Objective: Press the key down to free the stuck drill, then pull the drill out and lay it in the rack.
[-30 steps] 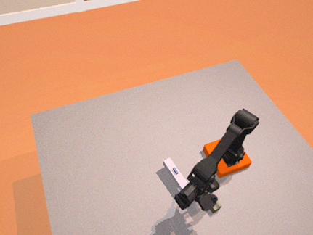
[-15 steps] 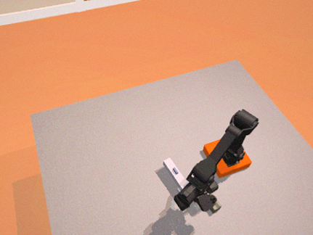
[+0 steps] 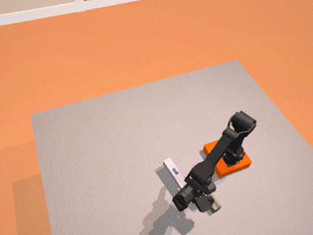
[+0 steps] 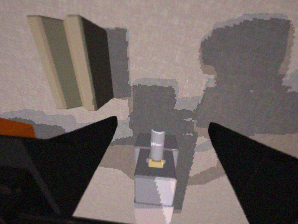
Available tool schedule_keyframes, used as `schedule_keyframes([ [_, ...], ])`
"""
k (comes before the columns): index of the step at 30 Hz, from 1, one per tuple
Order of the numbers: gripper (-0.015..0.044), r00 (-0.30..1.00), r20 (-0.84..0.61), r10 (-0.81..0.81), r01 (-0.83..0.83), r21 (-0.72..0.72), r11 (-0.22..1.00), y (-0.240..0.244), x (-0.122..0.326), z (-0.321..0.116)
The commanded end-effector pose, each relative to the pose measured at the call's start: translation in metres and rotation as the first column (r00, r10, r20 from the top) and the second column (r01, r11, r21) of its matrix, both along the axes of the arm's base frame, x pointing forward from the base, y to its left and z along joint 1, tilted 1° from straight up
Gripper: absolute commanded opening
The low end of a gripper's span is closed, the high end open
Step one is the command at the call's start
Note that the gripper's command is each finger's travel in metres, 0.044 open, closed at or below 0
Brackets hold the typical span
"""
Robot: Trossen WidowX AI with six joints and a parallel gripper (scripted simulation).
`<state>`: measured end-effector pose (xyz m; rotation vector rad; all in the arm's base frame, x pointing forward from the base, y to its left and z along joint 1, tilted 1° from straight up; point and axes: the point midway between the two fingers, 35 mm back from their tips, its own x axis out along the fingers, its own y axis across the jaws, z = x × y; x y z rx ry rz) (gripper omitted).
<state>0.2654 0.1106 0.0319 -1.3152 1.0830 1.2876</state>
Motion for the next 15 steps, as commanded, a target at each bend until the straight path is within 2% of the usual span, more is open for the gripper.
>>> schedule_keyframes([
  [1, 0.0440, 1.000, -0.006, 0.005, -0.005, -0.007, 1.000, -0.003, -0.002, -0.008],
  [12, 0.0440, 1.000, -0.006, 0.005, -0.005, -0.007, 1.000, -0.007, -0.002, -0.020],
  [15, 0.0361, 1.000, -0.002, 0.000, 0.000, -0.002, 1.000, -0.005, 0.000, -0.017],
])
